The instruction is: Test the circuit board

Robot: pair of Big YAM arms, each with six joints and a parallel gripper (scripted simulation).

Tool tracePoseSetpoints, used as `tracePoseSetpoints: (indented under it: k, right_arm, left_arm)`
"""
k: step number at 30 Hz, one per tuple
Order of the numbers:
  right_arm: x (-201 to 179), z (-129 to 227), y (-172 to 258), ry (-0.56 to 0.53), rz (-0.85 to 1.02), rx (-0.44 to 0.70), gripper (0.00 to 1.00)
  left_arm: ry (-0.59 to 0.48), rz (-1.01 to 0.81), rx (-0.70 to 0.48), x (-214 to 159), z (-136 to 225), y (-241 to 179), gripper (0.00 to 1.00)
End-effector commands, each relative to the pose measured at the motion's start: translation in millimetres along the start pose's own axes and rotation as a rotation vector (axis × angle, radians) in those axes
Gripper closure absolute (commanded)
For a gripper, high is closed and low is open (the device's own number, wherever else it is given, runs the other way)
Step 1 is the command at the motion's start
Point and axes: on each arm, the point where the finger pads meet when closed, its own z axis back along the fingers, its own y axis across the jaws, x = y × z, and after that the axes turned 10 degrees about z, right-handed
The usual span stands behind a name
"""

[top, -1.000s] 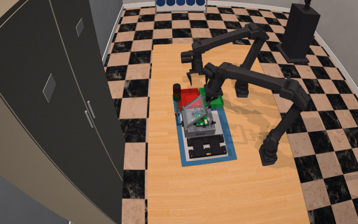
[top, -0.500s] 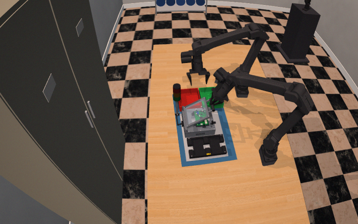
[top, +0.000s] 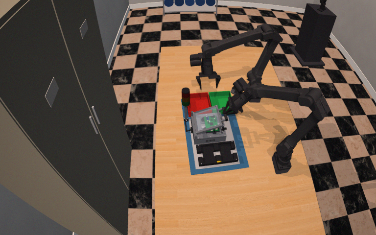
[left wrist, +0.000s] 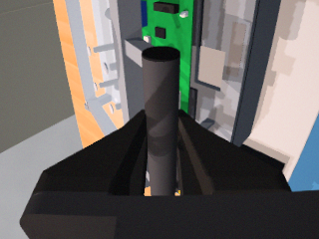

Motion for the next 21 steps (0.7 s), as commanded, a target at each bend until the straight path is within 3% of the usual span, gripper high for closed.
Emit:
tracePoseSetpoints:
  k: [1,15,21]
  right_arm:
    - [-3.5,16.3,14.8,-0.007,0.0,0.039,0.0]
    - [-3.5,16.3,14.8,-0.007,0.0,0.039,0.0]
    - [-3.5,16.3,14.8,-0.007,0.0,0.039,0.0]
  left_arm:
    - [0.002,-0.014,0.04,-6.2,-11.7,-16.3,0.91]
    - [-0.028,-0.025,0.229,-13.0,-32.2,-42.4,0.91]
    - [-0.053,0.012,0.244,-0.7,-26.2,-26.9,0.91]
